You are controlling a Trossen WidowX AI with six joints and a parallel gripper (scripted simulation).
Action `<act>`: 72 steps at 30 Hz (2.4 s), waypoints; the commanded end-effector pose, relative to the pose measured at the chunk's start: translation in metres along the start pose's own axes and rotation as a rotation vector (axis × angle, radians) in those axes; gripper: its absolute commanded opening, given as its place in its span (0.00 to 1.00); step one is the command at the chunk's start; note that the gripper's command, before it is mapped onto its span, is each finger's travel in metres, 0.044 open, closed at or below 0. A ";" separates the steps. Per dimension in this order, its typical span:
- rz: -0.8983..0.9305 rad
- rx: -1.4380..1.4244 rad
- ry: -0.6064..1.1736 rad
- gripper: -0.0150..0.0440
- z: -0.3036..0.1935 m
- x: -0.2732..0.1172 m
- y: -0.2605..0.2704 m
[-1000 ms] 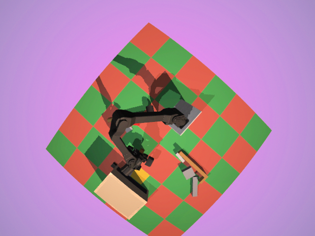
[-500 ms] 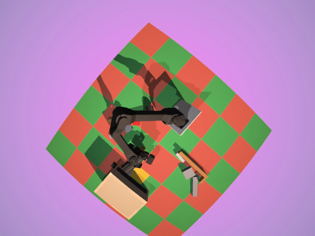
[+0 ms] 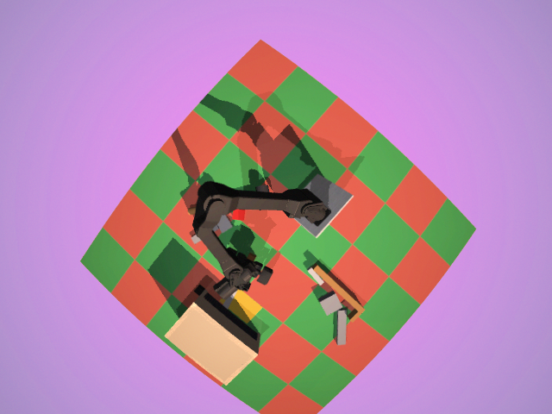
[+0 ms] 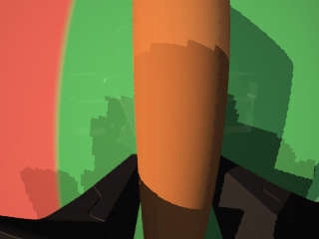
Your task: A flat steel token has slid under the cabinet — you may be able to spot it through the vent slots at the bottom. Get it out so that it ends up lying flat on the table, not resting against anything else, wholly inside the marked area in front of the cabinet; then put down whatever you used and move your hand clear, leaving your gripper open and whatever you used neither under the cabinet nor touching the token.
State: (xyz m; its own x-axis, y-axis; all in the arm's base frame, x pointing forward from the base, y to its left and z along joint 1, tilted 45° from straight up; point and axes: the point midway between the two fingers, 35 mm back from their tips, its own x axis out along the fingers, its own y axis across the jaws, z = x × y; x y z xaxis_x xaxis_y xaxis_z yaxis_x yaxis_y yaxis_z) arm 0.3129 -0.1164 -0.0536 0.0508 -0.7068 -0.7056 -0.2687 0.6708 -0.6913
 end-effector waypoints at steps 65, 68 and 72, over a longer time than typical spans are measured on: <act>0.004 -0.011 0.009 0.25 -0.082 0.001 -0.009; 0.002 -0.010 0.008 0.25 -0.082 0.001 -0.010; -0.001 -0.004 0.004 0.34 -0.078 0.000 -0.011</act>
State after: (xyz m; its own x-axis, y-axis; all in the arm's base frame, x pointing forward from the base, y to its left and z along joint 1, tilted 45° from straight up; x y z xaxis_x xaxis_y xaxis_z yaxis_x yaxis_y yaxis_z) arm 0.2408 -0.1415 -0.0342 0.0471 -0.7085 -0.7041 -0.2721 0.6691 -0.6915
